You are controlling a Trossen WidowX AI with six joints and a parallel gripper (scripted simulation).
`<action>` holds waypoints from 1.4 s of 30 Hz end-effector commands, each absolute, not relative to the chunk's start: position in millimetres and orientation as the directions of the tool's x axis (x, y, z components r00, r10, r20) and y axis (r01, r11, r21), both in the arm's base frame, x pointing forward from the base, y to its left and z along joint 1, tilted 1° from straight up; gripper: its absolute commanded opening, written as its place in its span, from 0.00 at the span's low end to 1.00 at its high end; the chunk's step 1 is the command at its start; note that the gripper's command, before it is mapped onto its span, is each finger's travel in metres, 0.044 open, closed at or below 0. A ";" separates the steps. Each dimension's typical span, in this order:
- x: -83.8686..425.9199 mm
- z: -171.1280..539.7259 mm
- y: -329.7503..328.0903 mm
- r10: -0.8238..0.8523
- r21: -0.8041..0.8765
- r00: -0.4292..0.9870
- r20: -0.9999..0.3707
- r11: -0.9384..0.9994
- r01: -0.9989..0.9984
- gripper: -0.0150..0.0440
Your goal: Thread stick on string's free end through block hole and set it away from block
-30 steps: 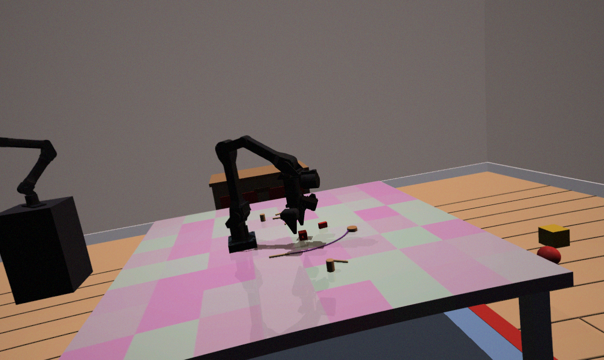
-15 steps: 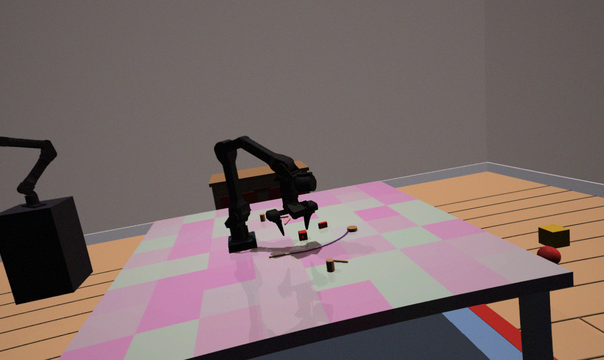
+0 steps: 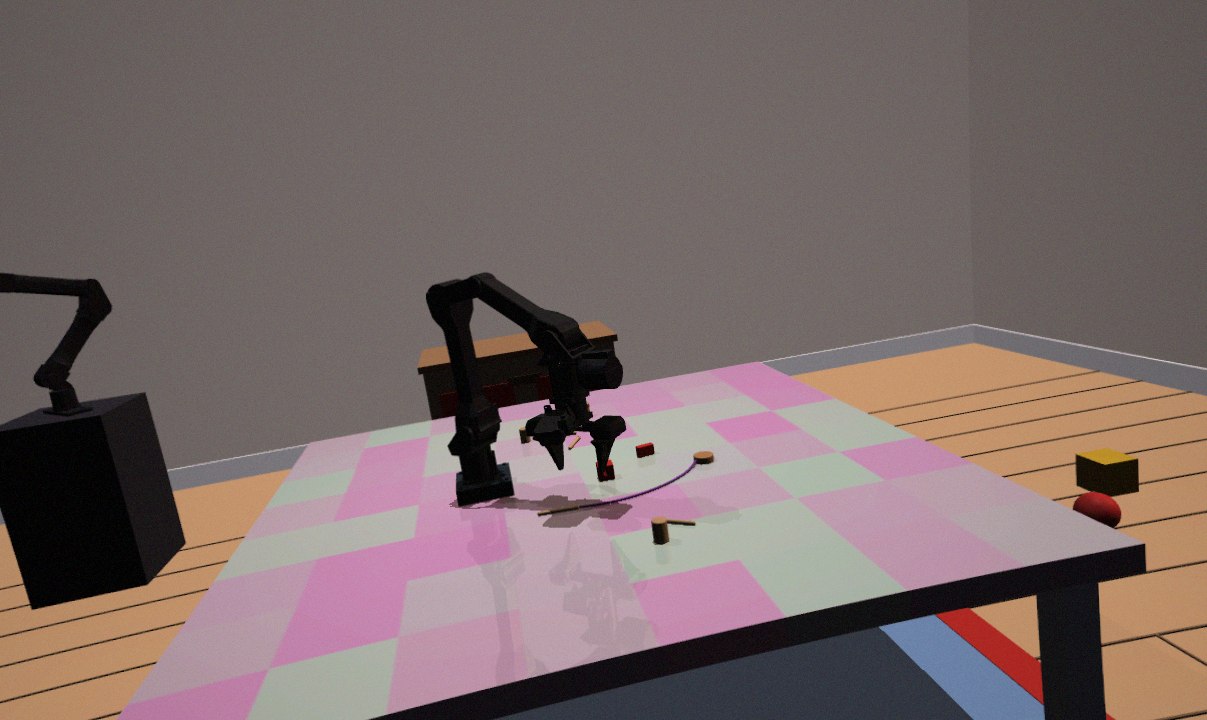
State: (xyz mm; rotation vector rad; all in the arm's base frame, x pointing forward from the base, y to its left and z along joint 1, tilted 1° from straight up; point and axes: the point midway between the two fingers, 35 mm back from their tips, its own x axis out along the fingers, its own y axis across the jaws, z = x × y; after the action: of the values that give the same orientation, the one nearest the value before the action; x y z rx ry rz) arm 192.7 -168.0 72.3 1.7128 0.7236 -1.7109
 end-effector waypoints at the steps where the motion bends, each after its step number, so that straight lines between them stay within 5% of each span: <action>1: 169.0 68.9 -183.4 -0.027 0.027 0.007 -1.000 -0.997 -0.072 1.00; 19: 168.9 68.9 -183.6 -0.027 0.026 0.007 -1.000 -0.996 -0.080 1.00; 31: 168.9 68.9 -183.6 -0.027 0.026 0.007 -1.000 -0.996 -0.080 0.47; 42: 169.0 68.1 -183.7 -0.027 0.026 0.007 -1.000 -0.996 -0.080 0.46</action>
State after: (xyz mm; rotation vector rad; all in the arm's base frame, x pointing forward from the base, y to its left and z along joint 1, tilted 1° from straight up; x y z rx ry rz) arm 169.3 -184.7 69.7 2.2513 -0.1225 -2.2336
